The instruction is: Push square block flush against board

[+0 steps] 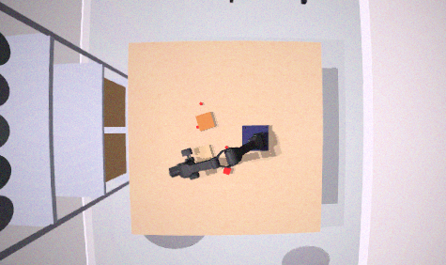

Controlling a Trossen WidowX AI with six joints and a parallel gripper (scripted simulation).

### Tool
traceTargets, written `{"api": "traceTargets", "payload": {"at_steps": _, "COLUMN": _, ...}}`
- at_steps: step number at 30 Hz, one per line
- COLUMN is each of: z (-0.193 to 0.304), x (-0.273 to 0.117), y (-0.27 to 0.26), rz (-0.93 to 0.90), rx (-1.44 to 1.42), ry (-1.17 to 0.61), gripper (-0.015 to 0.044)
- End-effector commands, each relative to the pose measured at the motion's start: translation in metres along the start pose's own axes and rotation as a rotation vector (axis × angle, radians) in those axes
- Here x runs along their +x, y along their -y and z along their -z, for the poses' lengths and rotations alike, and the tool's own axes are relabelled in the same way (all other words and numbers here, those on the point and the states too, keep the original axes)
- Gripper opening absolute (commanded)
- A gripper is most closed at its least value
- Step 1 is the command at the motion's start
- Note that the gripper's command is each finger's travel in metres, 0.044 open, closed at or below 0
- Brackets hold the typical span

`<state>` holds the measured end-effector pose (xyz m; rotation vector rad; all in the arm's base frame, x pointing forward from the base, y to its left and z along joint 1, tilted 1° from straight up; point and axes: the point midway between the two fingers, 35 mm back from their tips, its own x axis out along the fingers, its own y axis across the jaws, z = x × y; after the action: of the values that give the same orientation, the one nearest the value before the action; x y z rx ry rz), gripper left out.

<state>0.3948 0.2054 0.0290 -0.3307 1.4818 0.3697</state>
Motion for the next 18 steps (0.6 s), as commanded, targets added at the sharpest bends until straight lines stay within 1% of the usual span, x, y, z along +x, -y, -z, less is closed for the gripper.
{"api": "traceTargets", "payload": {"at_steps": 1, "z": 0.005, "x": 0.021, "y": -0.001, "rz": -0.001, "rx": 0.004, "ry": -0.024, "gripper": 0.0}}
{"api": "traceTargets", "payload": {"at_steps": 18, "z": 0.022, "x": 0.02, "y": -0.001, "rz": -0.001, "rx": 0.004, "ry": -0.025, "gripper": 0.0}}
